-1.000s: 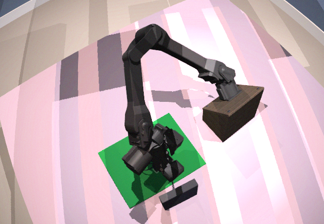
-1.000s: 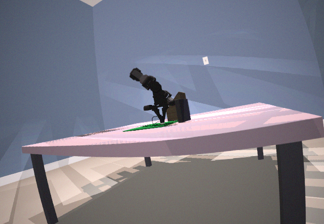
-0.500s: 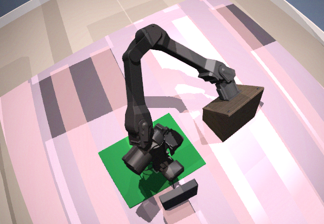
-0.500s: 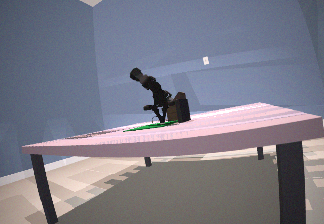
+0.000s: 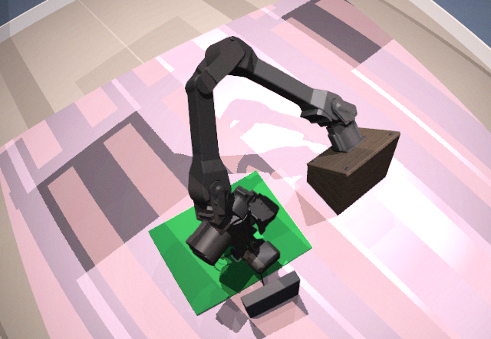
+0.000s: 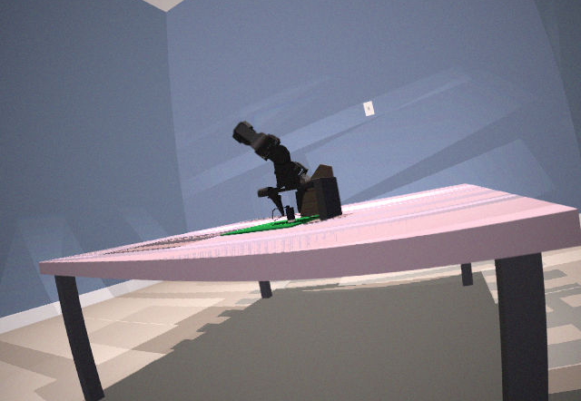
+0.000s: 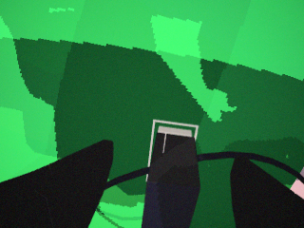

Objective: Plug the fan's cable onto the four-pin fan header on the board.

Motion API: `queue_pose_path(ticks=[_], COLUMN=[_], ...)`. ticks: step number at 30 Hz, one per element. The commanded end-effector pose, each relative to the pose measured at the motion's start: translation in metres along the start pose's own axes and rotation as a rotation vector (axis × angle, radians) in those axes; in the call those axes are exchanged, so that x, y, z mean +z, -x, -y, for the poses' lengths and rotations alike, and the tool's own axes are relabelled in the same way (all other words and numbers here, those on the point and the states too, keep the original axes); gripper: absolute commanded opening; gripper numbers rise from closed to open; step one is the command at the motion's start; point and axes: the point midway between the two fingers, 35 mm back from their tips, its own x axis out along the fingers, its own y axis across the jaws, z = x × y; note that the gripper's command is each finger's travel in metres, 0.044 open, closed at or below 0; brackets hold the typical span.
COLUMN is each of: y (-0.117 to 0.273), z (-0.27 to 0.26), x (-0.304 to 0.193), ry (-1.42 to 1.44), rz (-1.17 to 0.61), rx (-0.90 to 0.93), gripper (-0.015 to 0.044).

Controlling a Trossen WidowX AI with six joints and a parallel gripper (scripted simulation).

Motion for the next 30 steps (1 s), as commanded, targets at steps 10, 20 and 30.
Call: queue_pose_path(ticks=[10,20,30], y=[0.053,0.050,0.050], z=[0.007,0.024,0.024], x=[0.014,0.117,0.117], ry=[-0.004,-0.001,-0.001], rz=[-0.011,-0.006,-0.006], rx=[-0.004,-0.003,-0.003], gripper=[0.0260,0.0260,0.0260])
